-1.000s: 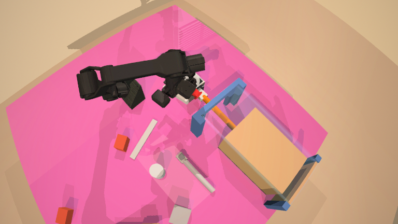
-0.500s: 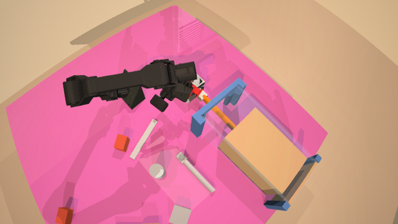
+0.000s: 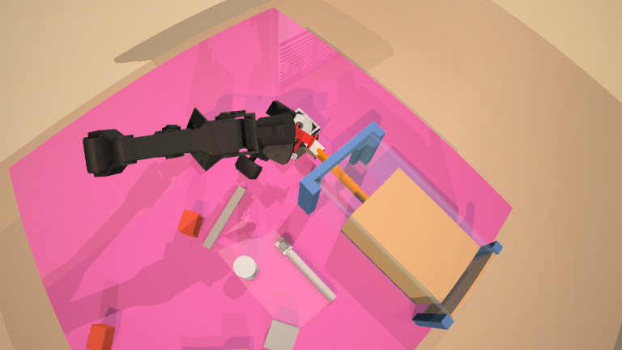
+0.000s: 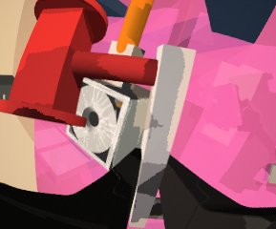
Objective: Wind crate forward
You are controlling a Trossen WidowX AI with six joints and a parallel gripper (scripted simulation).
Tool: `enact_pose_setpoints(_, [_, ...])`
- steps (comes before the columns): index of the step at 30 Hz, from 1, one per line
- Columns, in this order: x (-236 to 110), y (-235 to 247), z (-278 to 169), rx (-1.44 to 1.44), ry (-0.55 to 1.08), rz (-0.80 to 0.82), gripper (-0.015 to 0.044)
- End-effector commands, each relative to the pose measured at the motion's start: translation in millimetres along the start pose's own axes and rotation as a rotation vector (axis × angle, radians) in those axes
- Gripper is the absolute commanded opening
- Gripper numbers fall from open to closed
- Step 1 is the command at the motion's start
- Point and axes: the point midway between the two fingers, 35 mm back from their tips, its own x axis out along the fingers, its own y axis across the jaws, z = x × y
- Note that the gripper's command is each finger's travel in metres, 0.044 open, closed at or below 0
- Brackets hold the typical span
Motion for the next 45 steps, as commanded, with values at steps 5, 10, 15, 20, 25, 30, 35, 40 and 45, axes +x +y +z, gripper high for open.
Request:
enact_pose_setpoints(5, [-3.8, 1.4, 0.7, -0.003, -0.021, 0.129, 0.0000])
enact_pose_setpoints(10, [-3.7, 1.2, 0.8, -0.004, -0.031, 0.218, 0.0000])
enact_pose_setpoints(15, [-3.6, 0.9, 0.8, -0.006, -0.043, 0.321, 0.0000])
enact_pose_setpoints(20, [-3.6, 0.7, 0.8, -0.007, -0.051, 0.388, 0.0000])
enact_pose_setpoints(25, [-3.4, 0.6, 0.8, -0.007, -0.059, 0.461, 0.0000])
enact_pose_setpoints(30, [-3.3, 0.3, 0.8, -0.009, -0.070, 0.562, 0.0000])
enact_pose_setpoints(35, [-3.1, 0.1, 0.7, -0.010, -0.079, 0.639, 0.0000])
enact_pose_setpoints(40, [-3.0, -0.1, 0.7, -0.011, -0.086, 0.710, 0.0000])
enact_pose_setpoints(45, [-2.9, -0.5, 0.5, -0.012, -0.098, 0.808, 0.0000])
